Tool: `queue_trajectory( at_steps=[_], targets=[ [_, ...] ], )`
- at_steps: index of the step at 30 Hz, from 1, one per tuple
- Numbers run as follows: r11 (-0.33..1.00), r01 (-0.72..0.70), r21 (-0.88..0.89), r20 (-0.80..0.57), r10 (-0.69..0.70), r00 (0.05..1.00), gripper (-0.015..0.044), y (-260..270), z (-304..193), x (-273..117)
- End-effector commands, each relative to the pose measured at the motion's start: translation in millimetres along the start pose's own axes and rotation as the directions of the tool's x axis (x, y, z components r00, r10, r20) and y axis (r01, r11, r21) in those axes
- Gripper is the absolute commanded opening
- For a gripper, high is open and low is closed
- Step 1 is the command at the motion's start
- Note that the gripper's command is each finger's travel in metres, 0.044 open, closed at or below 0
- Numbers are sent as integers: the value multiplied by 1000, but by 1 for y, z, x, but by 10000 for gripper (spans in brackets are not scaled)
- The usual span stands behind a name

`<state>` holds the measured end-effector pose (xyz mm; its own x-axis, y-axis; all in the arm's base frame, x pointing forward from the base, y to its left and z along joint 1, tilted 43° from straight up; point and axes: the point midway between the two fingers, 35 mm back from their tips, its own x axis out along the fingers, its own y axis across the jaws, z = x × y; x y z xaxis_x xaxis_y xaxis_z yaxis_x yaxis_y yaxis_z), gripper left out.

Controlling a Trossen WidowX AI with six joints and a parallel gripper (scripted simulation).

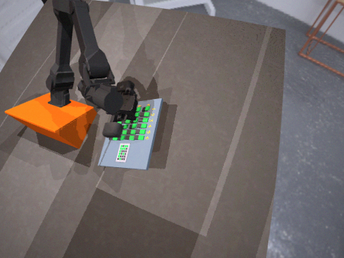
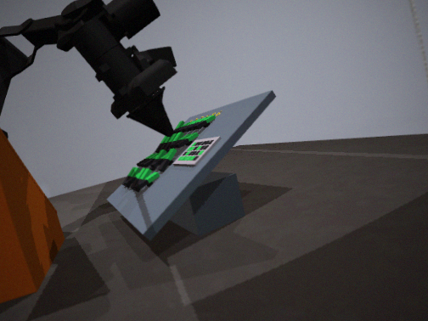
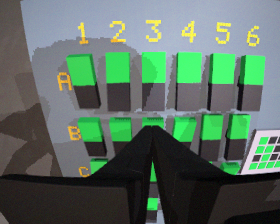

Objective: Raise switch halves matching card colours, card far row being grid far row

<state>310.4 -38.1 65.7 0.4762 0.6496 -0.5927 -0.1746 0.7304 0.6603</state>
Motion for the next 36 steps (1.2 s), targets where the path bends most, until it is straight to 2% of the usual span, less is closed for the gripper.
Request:
queue_trajectory(
  at_steps=[1, 36],
  targets=[
    [1000, 3, 4, -2, -3, 1000, 0, -1, -1, 1],
    [1000, 3, 4, -2, -3, 1000, 0, -1, -1, 5]
  ],
)
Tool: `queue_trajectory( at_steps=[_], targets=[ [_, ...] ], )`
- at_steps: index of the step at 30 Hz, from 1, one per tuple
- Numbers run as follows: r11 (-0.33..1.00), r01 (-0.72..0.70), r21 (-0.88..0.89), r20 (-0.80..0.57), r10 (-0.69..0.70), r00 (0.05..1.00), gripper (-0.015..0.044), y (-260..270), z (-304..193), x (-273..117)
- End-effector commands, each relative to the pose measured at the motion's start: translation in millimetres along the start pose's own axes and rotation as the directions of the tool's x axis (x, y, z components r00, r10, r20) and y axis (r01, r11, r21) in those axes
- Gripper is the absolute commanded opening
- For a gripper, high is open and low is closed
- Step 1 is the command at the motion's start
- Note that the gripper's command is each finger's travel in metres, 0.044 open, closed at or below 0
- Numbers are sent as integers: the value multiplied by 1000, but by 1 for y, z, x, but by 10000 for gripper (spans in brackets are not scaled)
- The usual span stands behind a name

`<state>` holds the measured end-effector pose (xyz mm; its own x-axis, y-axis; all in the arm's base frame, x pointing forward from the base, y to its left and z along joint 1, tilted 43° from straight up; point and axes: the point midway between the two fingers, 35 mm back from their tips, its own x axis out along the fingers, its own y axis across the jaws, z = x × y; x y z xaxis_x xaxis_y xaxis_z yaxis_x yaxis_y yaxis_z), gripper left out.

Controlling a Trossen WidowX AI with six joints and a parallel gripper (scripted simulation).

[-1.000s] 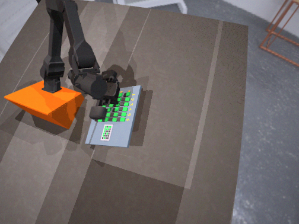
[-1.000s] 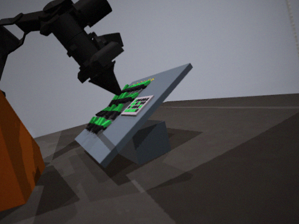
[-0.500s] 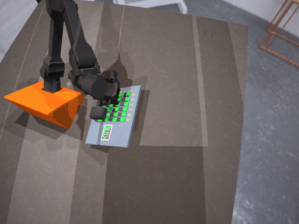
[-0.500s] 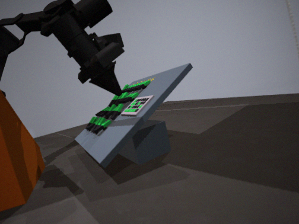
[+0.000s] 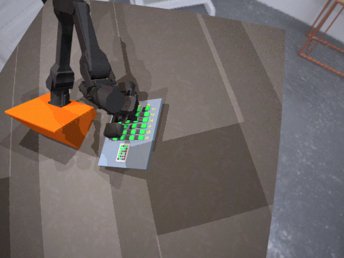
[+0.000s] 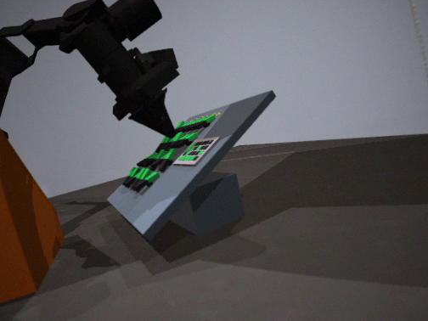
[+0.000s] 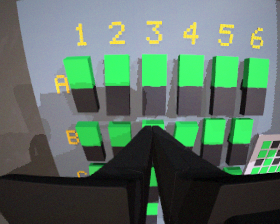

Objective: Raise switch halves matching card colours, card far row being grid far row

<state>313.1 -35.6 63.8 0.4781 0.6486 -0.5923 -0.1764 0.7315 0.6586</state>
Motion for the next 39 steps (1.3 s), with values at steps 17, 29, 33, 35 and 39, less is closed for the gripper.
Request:
queue_trajectory(
  at_steps=[17, 29, 33, 35, 39],
  targets=[
    [1000, 6, 5, 10, -6, 1000, 0, -3, -3, -44],
    [1000, 4, 9, 18, -5, 1000, 0, 9, -33, -63],
    [1000, 4, 10, 18, -4, 1000, 0, 20, -63, -61],
    [1000, 4, 10, 18, -4, 1000, 0, 20, -63, -61],
    [1000, 7, 10, 26, -7, 1000, 0, 18, -63, -48]
  ],
)
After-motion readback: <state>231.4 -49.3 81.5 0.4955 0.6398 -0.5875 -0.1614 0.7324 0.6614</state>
